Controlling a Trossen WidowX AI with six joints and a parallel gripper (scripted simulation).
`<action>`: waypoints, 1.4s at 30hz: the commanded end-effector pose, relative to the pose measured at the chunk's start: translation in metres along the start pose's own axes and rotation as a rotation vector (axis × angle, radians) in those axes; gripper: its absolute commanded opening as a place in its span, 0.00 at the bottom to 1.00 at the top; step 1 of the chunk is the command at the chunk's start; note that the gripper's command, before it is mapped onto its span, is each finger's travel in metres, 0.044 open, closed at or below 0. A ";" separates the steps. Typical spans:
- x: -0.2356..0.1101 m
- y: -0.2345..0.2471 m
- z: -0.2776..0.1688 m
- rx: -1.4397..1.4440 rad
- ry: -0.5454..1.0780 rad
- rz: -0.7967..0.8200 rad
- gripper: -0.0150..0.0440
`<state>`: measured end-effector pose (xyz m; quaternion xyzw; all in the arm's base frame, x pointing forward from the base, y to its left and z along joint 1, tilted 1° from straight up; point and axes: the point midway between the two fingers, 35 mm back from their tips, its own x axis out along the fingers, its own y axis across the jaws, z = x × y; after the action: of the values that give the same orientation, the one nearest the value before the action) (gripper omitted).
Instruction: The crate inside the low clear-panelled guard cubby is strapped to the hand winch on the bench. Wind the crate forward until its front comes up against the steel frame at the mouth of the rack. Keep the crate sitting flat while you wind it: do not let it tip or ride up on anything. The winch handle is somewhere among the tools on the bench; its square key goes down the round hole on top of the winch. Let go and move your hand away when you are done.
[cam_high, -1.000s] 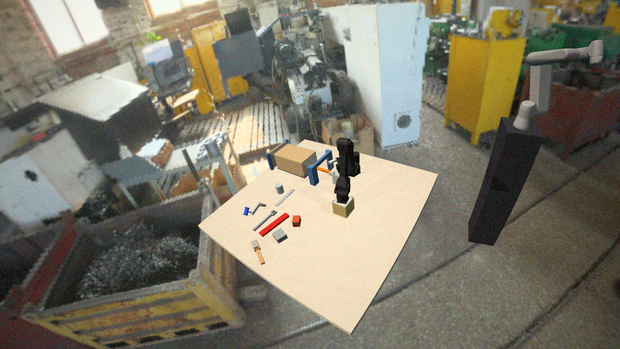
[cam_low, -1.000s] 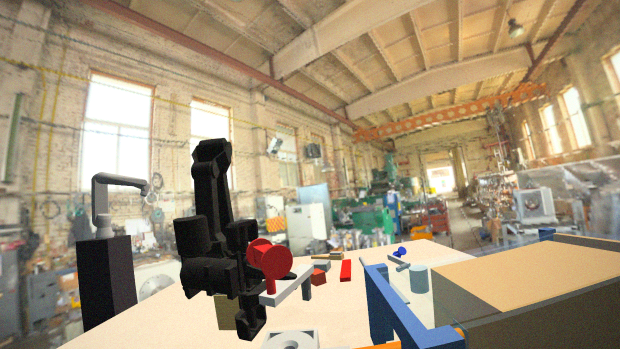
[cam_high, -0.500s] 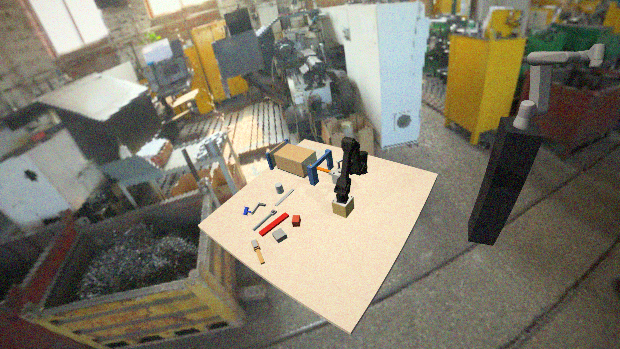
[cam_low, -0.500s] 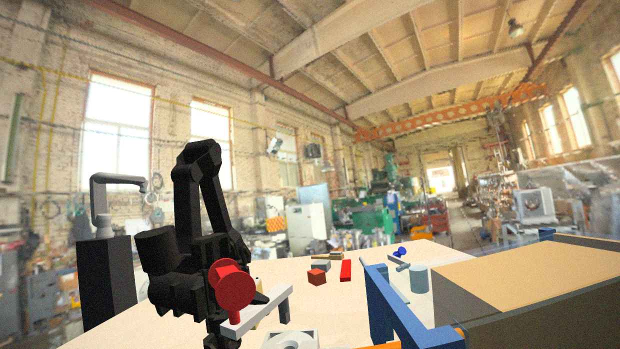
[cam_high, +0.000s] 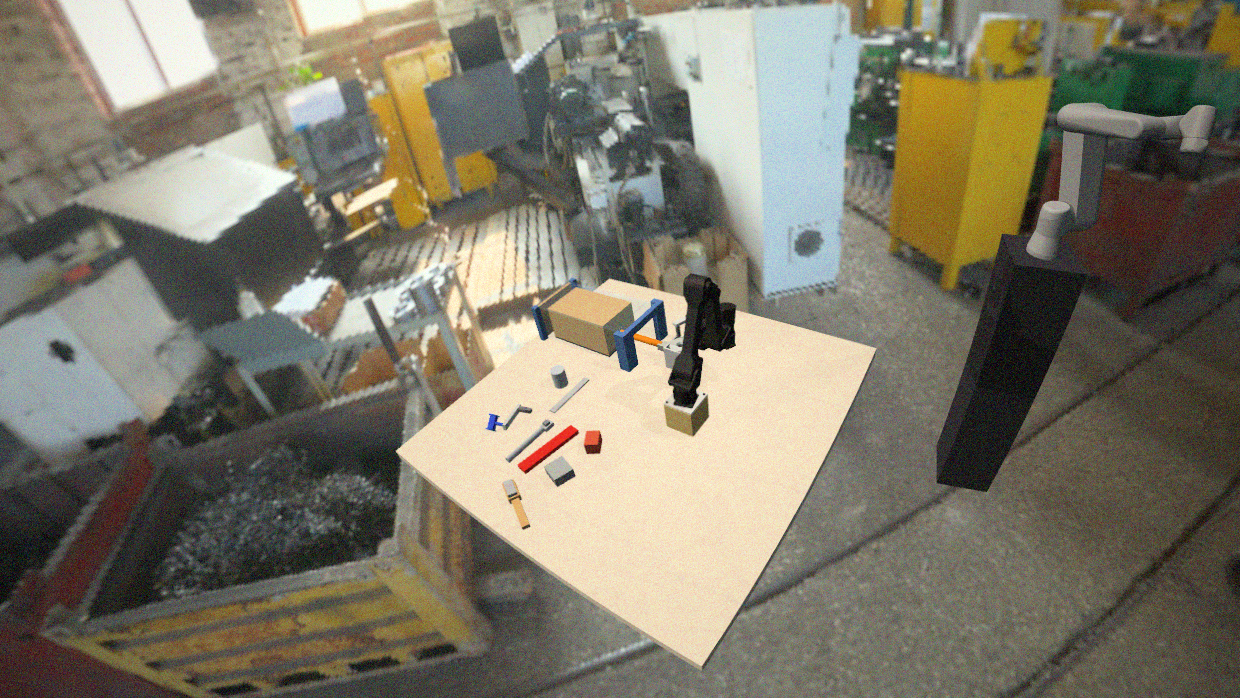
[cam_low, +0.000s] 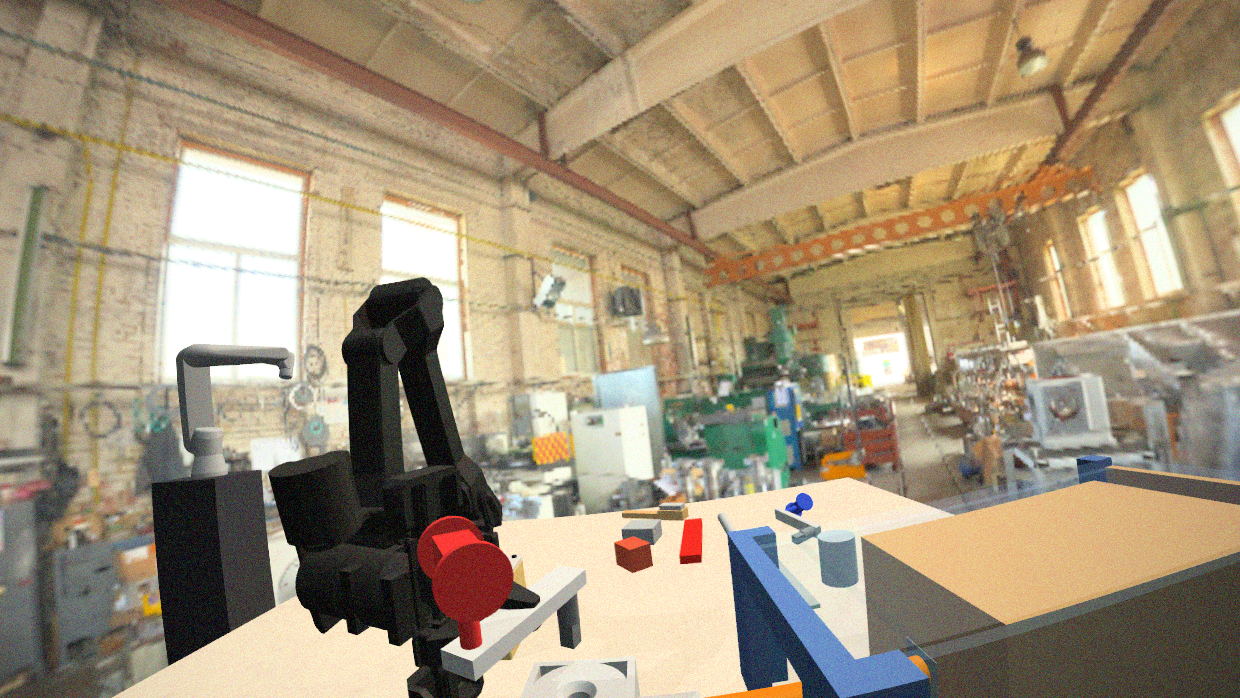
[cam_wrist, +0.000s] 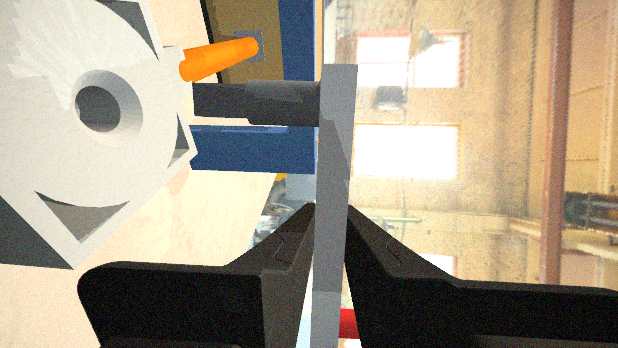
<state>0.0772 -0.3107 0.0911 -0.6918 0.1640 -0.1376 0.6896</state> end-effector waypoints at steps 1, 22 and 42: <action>0.000 0.000 -0.001 -0.008 0.000 -0.005 0.25; -0.003 0.007 -0.003 -0.053 -0.001 -0.027 0.25; -0.002 0.010 -0.003 -0.053 -0.002 -0.024 0.25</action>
<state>0.0739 -0.3121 0.0806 -0.7080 0.1587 -0.1420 0.6733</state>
